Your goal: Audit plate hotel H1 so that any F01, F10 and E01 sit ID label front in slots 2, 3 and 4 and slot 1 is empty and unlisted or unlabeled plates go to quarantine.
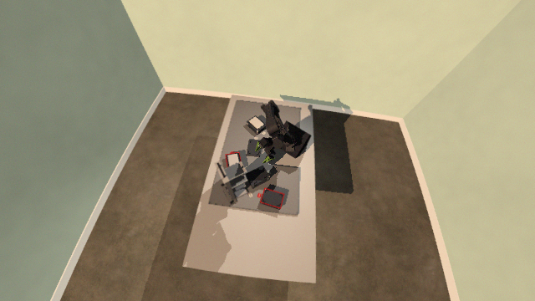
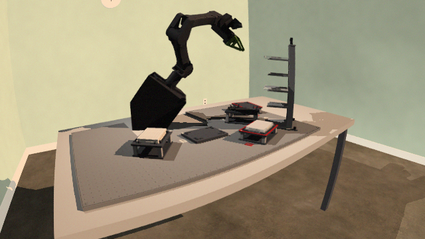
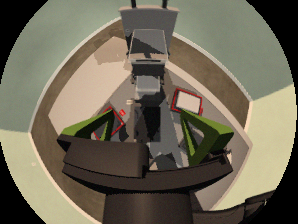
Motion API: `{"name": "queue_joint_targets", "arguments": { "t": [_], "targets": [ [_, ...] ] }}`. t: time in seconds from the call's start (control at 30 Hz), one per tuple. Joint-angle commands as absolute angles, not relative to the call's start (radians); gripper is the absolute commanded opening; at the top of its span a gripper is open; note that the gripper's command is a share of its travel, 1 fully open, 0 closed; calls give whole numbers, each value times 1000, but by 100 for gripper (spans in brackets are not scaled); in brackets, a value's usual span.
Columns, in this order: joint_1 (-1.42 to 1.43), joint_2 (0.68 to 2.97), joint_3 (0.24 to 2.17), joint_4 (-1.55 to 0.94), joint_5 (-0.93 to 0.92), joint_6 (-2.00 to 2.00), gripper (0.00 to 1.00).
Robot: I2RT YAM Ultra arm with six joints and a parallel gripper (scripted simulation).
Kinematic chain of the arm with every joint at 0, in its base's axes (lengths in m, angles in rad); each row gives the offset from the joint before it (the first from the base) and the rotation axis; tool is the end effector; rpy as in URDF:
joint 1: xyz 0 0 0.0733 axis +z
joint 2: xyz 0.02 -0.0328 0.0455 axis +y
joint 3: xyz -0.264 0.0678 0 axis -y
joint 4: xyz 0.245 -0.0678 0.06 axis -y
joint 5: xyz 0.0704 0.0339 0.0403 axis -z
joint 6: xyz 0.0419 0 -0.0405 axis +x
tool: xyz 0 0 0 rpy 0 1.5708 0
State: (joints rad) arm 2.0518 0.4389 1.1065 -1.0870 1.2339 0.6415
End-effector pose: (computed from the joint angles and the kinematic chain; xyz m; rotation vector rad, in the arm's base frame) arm 0.0280 0.0294 0.3953 -0.4775 1.7008 0.7624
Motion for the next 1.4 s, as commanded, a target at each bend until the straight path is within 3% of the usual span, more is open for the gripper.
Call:
{"name": "queue_joint_targets", "arguments": {
  "t": [0.0,1.03,1.37],
  "targets": [
    [2041,428,1117,-1095,1239,636,100],
    [2022,464,1120,-1040,1225,613,100],
    [1923,487,1112,-1006,1122,598,100]
  ]
}}
